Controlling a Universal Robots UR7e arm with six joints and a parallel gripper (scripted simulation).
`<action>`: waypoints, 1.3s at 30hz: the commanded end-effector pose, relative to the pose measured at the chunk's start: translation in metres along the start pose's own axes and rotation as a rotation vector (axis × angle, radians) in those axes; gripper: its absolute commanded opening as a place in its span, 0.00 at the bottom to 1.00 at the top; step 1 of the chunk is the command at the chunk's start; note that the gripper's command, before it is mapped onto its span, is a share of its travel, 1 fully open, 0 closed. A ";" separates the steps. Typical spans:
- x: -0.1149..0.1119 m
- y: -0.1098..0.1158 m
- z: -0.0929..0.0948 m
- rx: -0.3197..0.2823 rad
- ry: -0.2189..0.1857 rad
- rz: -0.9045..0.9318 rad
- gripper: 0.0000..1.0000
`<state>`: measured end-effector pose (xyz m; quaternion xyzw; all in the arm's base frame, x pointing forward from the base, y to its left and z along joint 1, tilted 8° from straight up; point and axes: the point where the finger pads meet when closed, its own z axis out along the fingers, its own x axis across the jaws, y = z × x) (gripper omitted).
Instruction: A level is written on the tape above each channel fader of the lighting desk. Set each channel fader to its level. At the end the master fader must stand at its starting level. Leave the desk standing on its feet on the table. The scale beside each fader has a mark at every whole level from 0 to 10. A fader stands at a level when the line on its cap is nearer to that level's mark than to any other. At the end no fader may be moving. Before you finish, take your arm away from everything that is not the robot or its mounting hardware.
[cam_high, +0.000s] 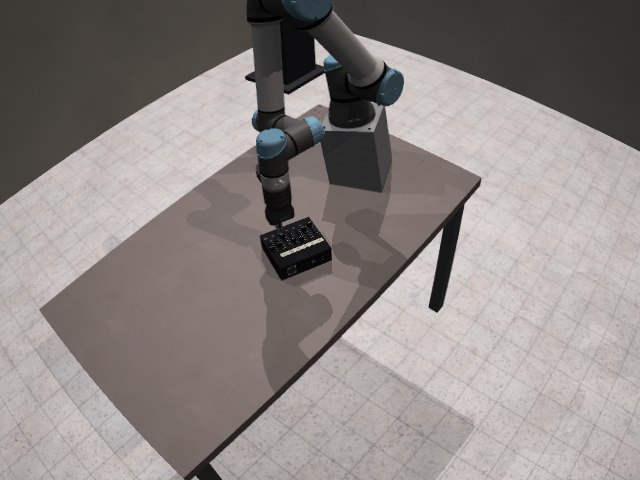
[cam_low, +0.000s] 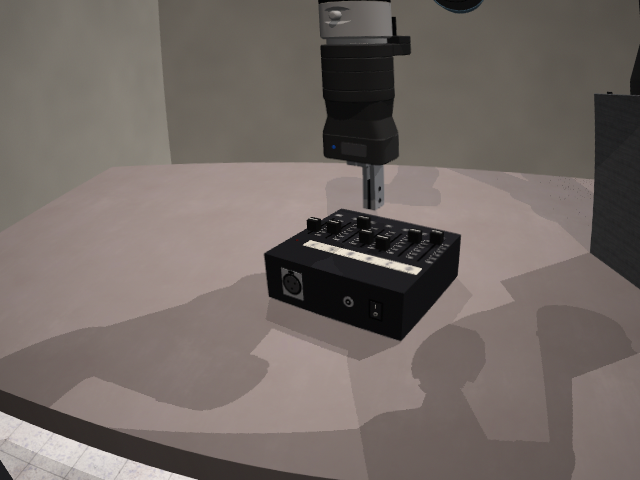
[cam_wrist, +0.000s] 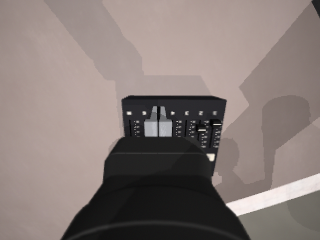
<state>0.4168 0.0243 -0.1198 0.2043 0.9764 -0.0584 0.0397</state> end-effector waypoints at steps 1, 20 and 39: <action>0.000 0.000 0.000 0.000 -0.001 0.000 0.00; 0.000 0.000 0.000 0.000 -0.001 0.000 0.00; 0.000 0.000 0.003 0.000 -0.001 0.000 0.00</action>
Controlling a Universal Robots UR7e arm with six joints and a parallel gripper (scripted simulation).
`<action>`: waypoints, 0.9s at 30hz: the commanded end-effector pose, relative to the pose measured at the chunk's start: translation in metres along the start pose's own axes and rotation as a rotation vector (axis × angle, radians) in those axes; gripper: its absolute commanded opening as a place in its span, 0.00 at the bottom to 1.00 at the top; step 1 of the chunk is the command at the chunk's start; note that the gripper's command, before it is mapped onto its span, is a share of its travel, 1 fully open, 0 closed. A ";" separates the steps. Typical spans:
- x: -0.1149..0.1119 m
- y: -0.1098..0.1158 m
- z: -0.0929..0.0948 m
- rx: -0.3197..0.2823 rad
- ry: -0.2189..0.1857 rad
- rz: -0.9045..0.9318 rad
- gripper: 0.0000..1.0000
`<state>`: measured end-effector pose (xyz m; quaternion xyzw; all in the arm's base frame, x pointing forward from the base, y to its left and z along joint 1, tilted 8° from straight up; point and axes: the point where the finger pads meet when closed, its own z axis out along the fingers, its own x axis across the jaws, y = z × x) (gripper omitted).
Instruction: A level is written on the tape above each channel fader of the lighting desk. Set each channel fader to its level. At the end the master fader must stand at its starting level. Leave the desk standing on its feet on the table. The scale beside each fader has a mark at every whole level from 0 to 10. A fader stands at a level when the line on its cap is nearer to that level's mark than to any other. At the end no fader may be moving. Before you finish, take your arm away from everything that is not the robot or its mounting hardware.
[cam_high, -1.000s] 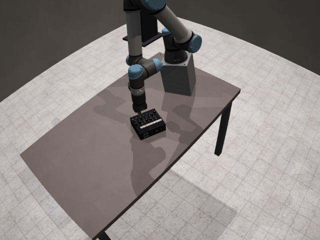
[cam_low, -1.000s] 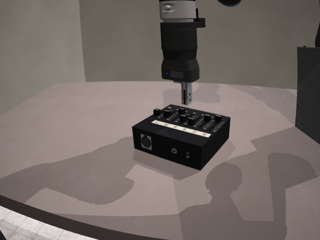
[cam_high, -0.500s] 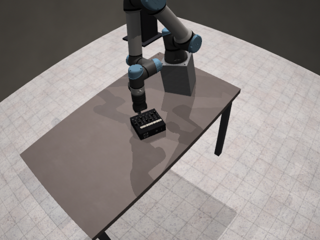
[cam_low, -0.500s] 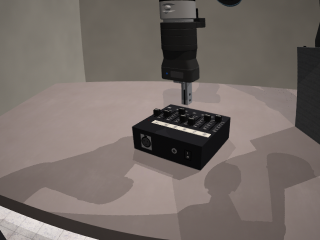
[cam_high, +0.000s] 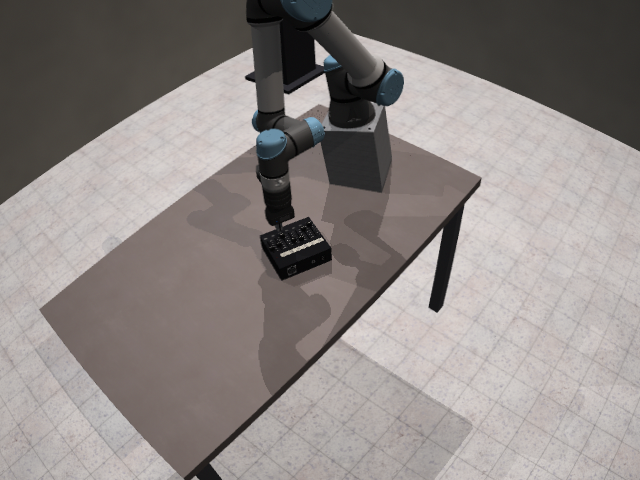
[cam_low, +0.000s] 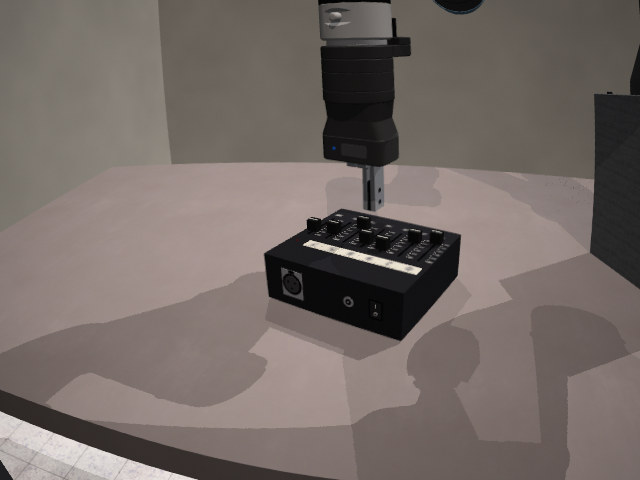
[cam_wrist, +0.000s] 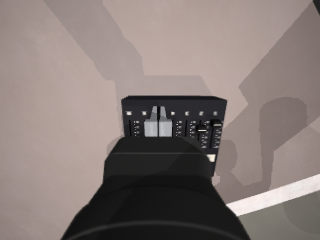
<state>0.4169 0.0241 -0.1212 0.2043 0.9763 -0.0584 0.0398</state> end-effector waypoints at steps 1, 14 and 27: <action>0.000 0.000 0.003 0.000 -0.001 0.000 0.00; 0.000 0.000 0.009 0.000 -0.001 0.000 0.00; 0.000 0.000 0.010 0.000 -0.001 0.000 0.00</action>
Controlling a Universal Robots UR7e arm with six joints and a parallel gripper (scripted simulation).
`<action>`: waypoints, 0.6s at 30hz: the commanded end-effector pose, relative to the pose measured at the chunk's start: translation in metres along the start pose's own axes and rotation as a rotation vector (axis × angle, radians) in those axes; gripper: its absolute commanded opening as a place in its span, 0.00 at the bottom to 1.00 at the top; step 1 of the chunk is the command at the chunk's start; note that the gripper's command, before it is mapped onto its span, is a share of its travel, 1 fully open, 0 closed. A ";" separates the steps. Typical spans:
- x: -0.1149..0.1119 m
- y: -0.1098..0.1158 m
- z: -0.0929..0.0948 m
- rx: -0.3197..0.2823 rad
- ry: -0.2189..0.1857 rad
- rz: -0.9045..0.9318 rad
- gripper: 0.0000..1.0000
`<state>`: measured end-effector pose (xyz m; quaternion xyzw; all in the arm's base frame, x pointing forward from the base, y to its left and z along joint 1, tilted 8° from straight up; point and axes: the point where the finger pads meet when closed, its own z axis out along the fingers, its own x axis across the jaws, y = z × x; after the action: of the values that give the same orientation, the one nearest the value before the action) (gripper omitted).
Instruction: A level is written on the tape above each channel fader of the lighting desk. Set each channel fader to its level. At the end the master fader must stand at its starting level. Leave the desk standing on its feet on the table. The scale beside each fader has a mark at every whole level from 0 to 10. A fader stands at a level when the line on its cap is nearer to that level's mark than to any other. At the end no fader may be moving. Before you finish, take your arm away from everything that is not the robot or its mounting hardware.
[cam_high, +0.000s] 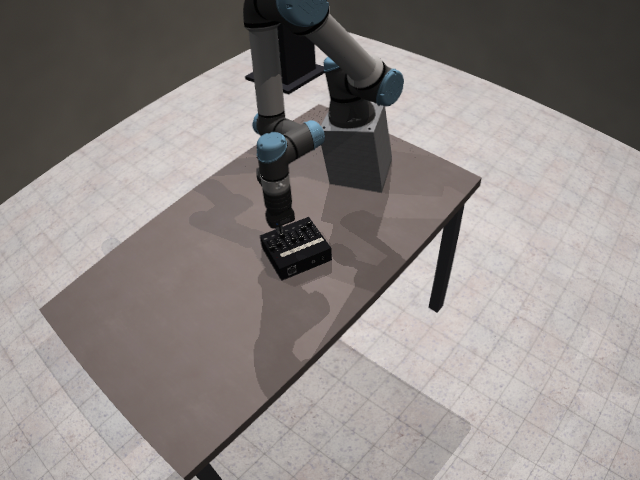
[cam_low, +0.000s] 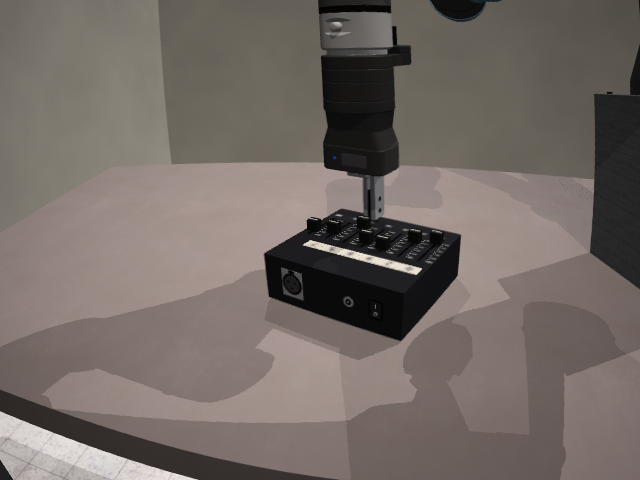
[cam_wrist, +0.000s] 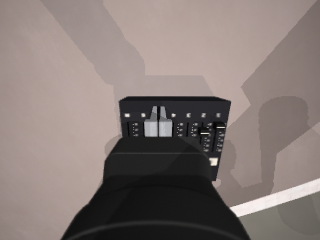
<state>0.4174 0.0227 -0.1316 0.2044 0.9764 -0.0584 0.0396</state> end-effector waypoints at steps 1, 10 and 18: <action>0.000 0.000 0.000 0.000 -0.001 0.000 0.00; 0.000 0.001 0.000 0.000 -0.001 0.000 0.00; 0.000 0.002 0.000 0.000 -0.001 0.000 0.00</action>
<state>0.4178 0.0236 -0.1318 0.2044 0.9763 -0.0584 0.0397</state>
